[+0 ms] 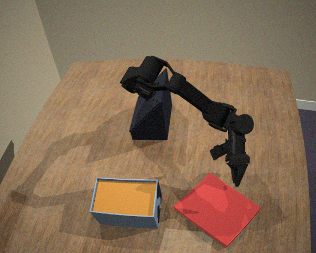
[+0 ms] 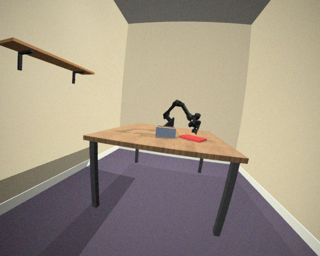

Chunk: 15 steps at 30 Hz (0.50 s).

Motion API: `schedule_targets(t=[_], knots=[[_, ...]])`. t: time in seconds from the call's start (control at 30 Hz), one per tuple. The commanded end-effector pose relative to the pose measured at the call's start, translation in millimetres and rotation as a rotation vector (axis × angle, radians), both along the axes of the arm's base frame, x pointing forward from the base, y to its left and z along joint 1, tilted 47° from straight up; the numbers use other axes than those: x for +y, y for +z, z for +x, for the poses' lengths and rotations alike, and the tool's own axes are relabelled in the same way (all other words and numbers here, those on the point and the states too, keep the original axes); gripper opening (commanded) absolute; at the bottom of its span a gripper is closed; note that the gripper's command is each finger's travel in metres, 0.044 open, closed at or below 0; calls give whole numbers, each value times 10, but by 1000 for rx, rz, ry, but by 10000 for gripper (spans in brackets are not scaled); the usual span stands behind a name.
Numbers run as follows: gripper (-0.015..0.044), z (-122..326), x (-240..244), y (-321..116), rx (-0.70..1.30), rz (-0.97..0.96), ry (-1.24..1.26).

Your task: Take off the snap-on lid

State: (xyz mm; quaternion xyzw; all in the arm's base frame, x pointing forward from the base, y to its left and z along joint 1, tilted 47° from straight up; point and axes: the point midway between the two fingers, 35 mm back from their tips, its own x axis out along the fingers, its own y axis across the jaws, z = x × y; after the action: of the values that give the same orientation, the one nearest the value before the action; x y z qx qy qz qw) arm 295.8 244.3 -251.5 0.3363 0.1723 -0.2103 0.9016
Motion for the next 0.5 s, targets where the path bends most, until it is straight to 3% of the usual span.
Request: schedule_targets(t=[0.0, 0.47], knots=[[440, -95, -46, -6, 2, -6, -3], [440, -373, -109, -8, 4, -5, -3]])
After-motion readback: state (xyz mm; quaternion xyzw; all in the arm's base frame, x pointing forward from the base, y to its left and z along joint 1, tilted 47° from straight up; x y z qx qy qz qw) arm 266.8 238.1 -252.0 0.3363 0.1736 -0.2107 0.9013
